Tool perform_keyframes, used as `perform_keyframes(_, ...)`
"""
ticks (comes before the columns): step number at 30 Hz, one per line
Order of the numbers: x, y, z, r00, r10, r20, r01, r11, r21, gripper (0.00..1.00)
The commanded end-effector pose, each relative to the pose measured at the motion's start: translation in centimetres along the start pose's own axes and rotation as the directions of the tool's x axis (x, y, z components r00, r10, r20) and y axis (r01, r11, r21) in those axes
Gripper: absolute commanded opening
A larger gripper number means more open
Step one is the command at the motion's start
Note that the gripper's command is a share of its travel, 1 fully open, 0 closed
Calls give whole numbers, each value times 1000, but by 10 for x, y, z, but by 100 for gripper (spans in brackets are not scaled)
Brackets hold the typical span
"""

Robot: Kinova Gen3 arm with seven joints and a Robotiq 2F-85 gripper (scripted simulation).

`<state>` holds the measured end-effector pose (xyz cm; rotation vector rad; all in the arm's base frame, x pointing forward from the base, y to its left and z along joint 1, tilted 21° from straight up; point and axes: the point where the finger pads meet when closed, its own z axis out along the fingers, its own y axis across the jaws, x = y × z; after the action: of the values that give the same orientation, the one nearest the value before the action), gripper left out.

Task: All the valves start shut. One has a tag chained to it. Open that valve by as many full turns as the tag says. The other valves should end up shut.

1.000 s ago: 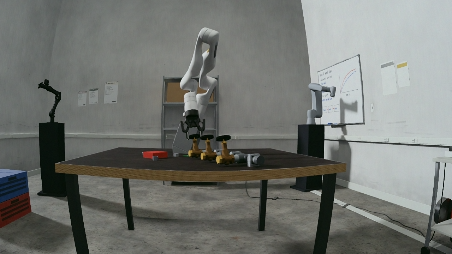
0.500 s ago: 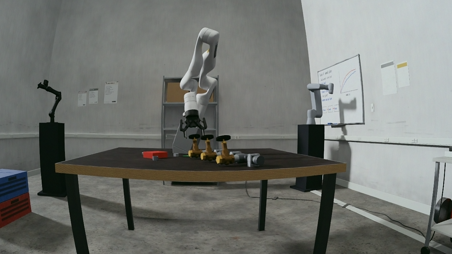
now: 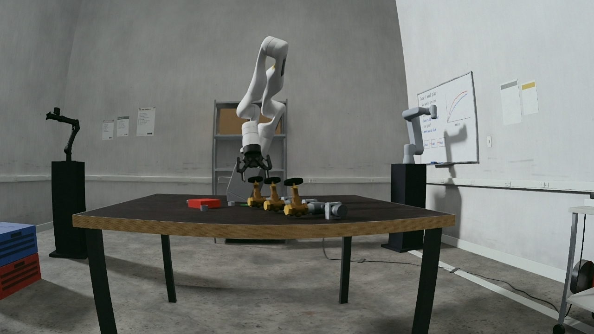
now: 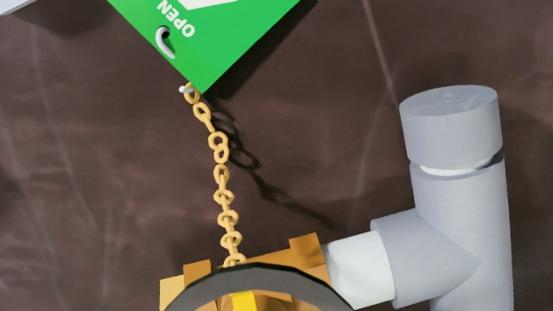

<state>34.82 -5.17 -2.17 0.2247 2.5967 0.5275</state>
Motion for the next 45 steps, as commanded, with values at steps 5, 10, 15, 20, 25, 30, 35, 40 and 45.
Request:
perform_keyframes(5, 0, 0, 0, 1000, 6, 1, -6, 1000, 1, 100)
perform_keyframes(10, 0, 0, 0, 999, 40, 1, -40, 999, 0, 100)
perform_keyframes(15, 0, 0, 0, 997, 81, 1, -81, 997, 0, 100)
perform_keyframes(20, 0, 0, 0, 982, 188, 1, -188, 982, 0, 100)
perform_keyframes(25, 0, 0, 0, 941, 337, 1, -337, 941, 0, 100)
perform_keyframes(30, 0, 0, 0, 880, 475, 1, -475, 880, 0, 100)
perform_keyframes(35, 0, 0, 0, 788, 616, 1, -616, 788, 0, 100)
perform_keyframes(40, 0, 0, 0, 635, 773, 1, -773, 635, -1, 100)
perform_keyframes(45, 0, 0, 0, 457, 890, 1, -890, 457, -1, 100)
